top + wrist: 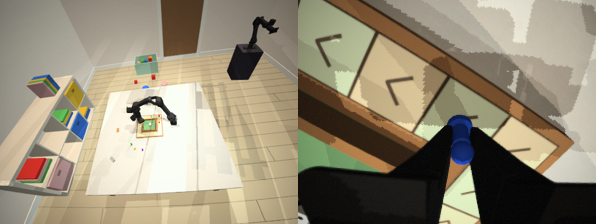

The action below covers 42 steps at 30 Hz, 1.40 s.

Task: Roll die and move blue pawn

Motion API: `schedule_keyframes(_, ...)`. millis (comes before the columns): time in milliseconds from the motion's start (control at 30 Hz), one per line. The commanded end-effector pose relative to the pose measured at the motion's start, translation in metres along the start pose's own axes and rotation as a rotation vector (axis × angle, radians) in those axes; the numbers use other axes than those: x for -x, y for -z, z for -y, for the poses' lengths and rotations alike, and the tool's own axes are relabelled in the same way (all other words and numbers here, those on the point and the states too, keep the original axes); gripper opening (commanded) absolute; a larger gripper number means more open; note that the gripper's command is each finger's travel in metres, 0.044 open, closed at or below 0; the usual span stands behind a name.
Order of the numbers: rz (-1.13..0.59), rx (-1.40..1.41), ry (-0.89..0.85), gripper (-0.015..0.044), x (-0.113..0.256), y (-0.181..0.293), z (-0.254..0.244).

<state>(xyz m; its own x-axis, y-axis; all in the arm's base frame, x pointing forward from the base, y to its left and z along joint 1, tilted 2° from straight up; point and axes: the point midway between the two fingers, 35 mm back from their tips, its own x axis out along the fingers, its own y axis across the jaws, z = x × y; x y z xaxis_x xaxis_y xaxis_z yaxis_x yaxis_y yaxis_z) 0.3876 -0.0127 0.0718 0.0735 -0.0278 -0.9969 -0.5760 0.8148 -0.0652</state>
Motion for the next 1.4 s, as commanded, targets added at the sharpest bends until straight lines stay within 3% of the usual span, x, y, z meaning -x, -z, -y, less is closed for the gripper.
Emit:
schedule_keyframes(0, 0.000, 0.004, -0.006, 0.0022, -0.002, 0.000, -0.001)
schedule_keyframes(233, 0.000, 0.004, -0.006, 0.0000, 0.005, -0.001, 0.000)
schedule_keyframes(1100, 0.000, 0.004, -0.006, 0.0000, 0.122, -0.002, 0.003)
schedule_keyframes(1367, 0.001, 0.004, -0.009, 0.0000, 0.114, -0.017, -0.023)
